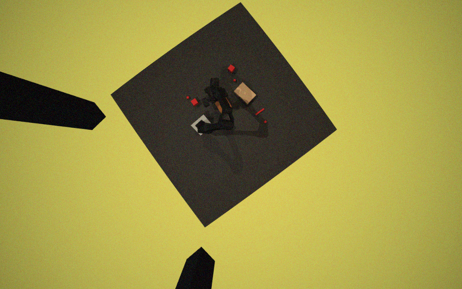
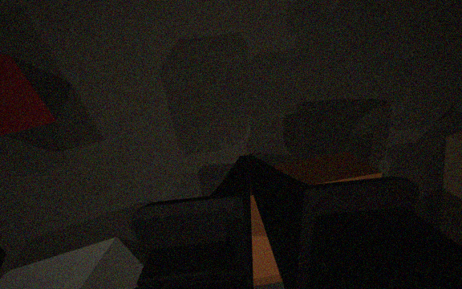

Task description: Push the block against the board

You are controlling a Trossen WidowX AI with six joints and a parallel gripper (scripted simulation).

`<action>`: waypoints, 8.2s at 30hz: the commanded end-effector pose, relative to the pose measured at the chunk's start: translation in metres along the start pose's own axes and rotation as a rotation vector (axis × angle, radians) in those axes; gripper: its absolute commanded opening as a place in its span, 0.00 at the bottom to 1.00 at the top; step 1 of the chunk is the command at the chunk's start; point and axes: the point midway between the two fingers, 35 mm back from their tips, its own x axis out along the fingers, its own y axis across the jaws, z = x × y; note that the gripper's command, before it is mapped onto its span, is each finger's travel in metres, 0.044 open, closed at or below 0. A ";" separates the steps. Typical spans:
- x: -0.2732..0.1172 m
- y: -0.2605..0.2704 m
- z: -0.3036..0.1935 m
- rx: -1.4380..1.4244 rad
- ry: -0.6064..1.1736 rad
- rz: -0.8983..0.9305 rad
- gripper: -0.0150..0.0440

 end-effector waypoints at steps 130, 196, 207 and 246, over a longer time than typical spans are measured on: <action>0.002 -0.008 -0.054 -0.160 0.012 0.004 0.25; -0.051 -0.011 -0.030 -0.159 0.014 0.005 0.25; -0.055 -0.015 -0.054 0.060 0.011 0.004 0.25; -0.053 0.005 -0.180 1.303 0.025 -0.012 0.25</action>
